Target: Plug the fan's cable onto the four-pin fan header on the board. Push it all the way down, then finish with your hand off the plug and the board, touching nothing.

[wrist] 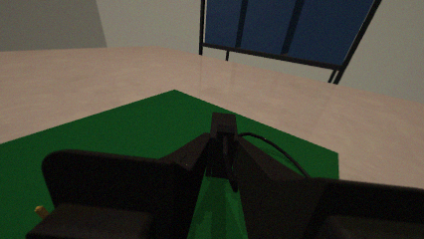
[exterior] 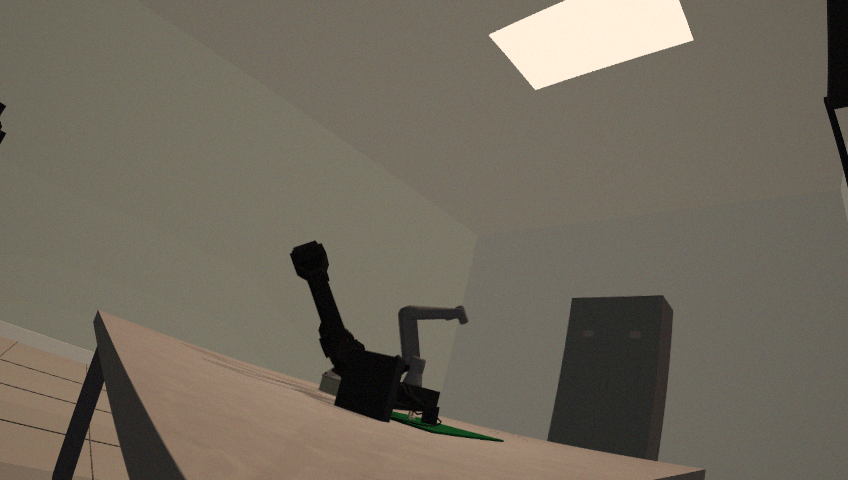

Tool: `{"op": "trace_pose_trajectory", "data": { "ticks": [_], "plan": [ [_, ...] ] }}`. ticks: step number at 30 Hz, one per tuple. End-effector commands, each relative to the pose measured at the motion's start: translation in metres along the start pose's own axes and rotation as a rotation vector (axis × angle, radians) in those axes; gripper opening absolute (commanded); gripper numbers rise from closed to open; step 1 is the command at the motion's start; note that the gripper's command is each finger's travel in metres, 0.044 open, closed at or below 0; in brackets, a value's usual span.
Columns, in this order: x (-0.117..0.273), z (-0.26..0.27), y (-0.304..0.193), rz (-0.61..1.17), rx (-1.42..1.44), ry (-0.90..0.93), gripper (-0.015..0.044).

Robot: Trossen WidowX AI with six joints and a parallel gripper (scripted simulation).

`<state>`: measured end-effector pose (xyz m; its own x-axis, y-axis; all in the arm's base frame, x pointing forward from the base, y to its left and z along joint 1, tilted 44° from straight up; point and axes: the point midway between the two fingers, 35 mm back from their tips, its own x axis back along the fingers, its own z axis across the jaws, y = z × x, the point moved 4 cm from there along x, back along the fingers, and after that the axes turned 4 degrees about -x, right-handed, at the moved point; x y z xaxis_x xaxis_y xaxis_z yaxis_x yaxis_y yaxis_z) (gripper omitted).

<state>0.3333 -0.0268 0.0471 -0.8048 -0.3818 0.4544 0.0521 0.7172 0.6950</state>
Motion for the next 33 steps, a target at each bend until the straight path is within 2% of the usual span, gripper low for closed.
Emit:
{"op": "trace_pose_trajectory", "data": {
  "ticks": [1, 33],
  "plan": [
    [-0.0012, 0.0007, -0.0046, 0.000, 0.002, 0.004, 0.0000],
    [-0.0001, -0.0001, -0.0008, 0.000, 0.000, 0.000, 0.0000]
  ]
}}
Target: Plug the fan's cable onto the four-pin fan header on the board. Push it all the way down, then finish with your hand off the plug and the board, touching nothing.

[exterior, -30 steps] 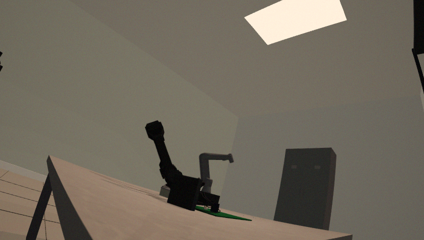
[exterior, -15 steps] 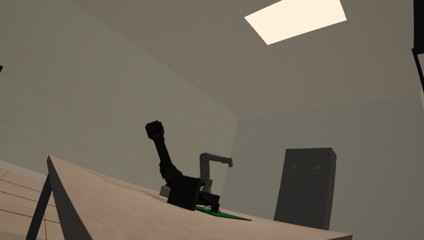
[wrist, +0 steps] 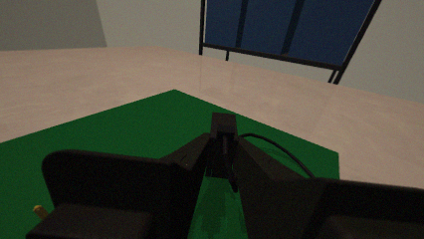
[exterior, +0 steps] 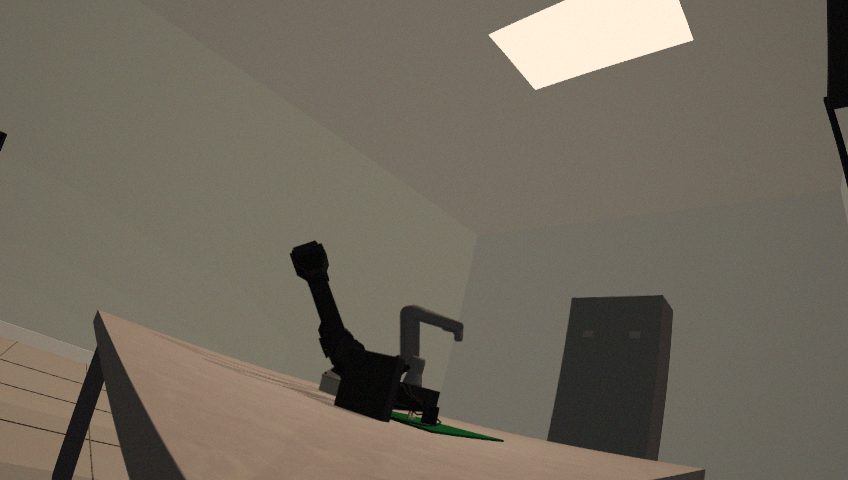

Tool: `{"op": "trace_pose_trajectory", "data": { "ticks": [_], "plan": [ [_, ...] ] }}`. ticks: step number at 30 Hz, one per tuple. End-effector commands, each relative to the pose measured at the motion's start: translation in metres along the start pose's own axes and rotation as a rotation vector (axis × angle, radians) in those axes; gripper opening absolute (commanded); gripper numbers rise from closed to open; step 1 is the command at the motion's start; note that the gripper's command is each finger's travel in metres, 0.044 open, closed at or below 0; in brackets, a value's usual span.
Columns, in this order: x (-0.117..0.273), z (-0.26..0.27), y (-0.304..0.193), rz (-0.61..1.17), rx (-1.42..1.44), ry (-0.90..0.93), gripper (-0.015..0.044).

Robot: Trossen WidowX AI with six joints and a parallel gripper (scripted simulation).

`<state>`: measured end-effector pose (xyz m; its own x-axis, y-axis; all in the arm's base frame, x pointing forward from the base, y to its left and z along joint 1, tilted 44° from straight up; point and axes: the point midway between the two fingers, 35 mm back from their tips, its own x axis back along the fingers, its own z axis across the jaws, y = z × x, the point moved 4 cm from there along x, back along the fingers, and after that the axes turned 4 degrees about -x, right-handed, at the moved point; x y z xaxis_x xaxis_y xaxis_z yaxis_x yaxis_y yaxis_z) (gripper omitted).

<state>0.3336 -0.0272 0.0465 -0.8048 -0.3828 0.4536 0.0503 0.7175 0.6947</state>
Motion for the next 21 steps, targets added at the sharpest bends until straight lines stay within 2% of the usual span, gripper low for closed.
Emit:
{"op": "trace_pose_trajectory", "data": {
  "ticks": [1, 13, 18, 21],
  "plan": [
    [0.0002, 0.0000, -0.0001, 0.001, -0.001, 0.000, 0.0000],
    [0.0002, 0.0000, -0.0001, 0.001, -0.001, 0.000, 0.0000],
    [0.0000, 0.0000, 0.0000, 0.000, 0.000, 0.000, 0.0131],
    [0.0000, 0.0000, 0.0000, 0.000, 0.000, 0.000, 0.0140]
  ]
}}
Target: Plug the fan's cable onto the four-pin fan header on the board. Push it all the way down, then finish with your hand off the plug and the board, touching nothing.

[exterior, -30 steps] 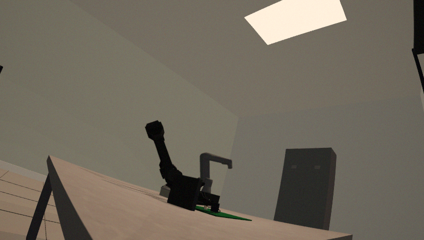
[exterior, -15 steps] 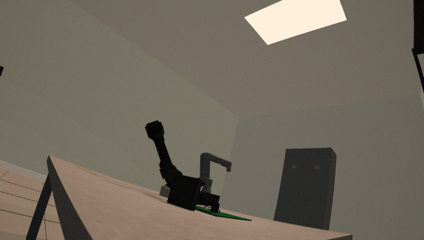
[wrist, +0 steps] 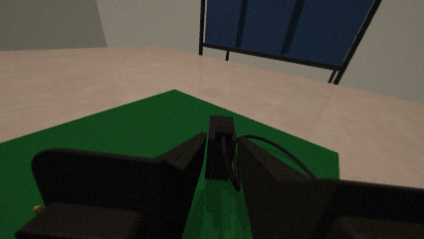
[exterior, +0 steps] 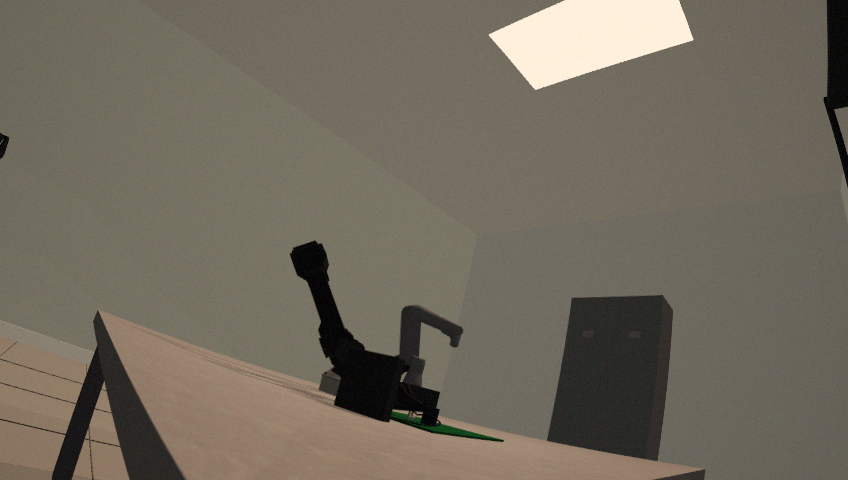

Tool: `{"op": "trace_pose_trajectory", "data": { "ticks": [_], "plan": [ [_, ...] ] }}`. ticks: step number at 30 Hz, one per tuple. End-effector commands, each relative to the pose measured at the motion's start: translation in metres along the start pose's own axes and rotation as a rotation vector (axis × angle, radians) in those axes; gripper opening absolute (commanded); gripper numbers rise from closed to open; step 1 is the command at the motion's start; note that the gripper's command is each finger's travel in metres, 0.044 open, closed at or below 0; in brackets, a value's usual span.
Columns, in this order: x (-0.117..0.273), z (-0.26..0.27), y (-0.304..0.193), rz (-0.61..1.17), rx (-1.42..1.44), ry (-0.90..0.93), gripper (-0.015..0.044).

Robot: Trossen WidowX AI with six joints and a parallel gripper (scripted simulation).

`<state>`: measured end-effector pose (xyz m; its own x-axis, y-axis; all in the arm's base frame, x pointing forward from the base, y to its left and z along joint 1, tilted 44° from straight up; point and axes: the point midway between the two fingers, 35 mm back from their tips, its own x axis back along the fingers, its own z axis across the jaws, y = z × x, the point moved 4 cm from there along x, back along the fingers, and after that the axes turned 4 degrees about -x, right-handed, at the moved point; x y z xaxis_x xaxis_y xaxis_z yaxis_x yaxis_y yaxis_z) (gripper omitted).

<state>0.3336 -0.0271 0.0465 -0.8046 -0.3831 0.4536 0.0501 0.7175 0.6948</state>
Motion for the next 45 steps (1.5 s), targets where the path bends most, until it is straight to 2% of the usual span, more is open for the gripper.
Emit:
{"op": "trace_pose_trajectory", "data": {
  "ticks": [1, 23, 45],
  "plan": [
    [0.000, 0.000, 0.000, 0.000, 0.000, 0.000, 0.0140],
    [0.001, 0.000, 0.000, 0.000, 0.000, 0.000, 0.0140],
    [0.063, -0.006, 0.028, 0.003, 0.001, 0.002, 0.0140]
  ]
}}
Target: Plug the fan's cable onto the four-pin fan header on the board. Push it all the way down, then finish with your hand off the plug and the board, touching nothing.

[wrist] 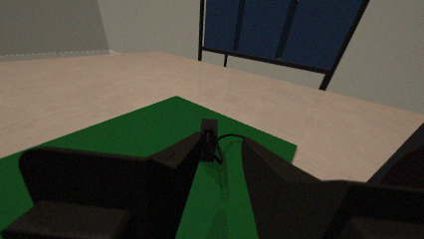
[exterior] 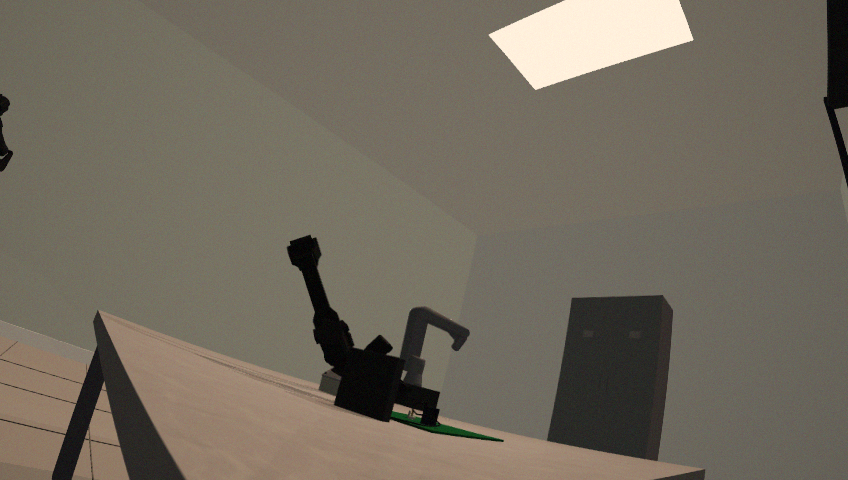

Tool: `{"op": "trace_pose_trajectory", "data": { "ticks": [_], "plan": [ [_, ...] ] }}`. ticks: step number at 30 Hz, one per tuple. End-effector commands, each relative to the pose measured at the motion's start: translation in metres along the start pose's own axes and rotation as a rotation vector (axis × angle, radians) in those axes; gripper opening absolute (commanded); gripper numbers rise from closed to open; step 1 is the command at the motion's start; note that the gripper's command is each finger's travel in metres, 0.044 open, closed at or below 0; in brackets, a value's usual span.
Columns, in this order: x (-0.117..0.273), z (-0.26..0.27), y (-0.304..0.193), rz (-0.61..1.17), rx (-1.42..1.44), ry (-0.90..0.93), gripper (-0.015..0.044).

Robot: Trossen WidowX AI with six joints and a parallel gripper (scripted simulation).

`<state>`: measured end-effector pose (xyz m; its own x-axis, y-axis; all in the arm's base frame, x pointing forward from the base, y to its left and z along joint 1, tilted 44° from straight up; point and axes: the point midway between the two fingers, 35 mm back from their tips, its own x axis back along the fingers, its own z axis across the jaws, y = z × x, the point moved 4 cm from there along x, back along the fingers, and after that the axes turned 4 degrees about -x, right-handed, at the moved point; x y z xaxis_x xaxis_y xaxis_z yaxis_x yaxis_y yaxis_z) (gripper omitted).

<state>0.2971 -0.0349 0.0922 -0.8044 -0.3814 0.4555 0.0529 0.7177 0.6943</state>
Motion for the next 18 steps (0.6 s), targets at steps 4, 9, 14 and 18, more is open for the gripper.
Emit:
{"op": "trace_pose_trajectory", "data": {
  "ticks": [4, 9, 14, 18],
  "plan": [
    [0.022, 0.004, 0.009, 0.000, 0.003, 0.001, 0.0140],
    [0.037, 0.008, 0.014, -0.001, 0.002, 0.001, 0.0140],
    [0.046, 0.012, 0.018, 0.001, -0.001, 0.002, 0.0166],
    [0.039, 0.010, 0.017, 0.054, -0.060, 0.032, 0.0271]
  ]
}}
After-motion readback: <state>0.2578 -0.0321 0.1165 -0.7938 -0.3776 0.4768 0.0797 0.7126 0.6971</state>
